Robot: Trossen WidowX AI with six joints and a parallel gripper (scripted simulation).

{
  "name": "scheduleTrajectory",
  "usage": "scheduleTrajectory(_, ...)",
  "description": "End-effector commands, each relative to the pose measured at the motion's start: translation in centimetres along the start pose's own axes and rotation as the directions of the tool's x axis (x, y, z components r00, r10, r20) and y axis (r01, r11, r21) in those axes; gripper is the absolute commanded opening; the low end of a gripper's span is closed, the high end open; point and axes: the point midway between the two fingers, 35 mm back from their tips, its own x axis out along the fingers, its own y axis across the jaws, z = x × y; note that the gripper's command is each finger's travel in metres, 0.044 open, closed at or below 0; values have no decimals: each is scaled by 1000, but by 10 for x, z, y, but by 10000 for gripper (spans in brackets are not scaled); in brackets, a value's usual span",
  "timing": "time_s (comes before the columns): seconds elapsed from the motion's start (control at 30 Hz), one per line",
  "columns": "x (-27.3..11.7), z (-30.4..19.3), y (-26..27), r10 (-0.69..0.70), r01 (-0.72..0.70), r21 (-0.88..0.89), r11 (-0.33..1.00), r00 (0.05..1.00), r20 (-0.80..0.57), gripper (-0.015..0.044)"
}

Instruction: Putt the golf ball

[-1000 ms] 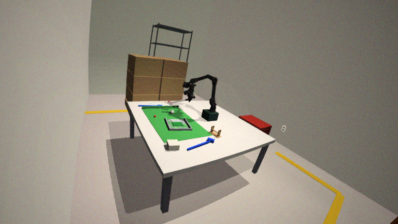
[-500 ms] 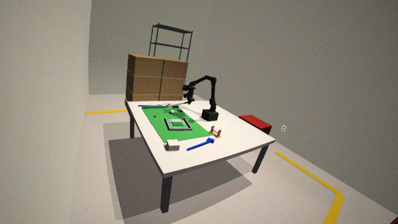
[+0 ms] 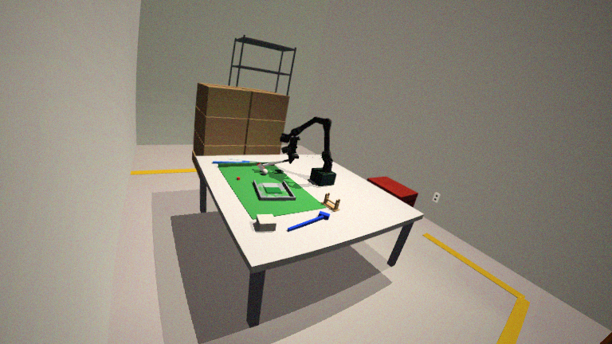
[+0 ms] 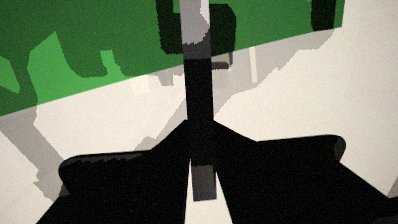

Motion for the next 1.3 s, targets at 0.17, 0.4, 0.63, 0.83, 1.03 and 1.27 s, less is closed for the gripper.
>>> scheduleTrajectory(0.17, 0, 0, 0, 0, 0, 0, 1000, 1000, 0, 0)
scheduleTrajectory(0.4, 1, 1, -9, -1, 1, 1, 1000, 1000, 0, 0)
scheduleTrajectory(0.63, 3, 1, -31, -5, 5, 3, 1000, 1000, 1, 0)
scheduleTrajectory(0.83, 2, 0, -26, -4, 4, 11, 1000, 1000, 1, 0)
scheduleTrajectory(1.03, 1, 9, 50, 3, -3, 7, 1000, 1000, 2, 0)
scheduleTrajectory(1.27, 3, 0, 109, 8, -8, 3, 1000, 1000, 1, 0)
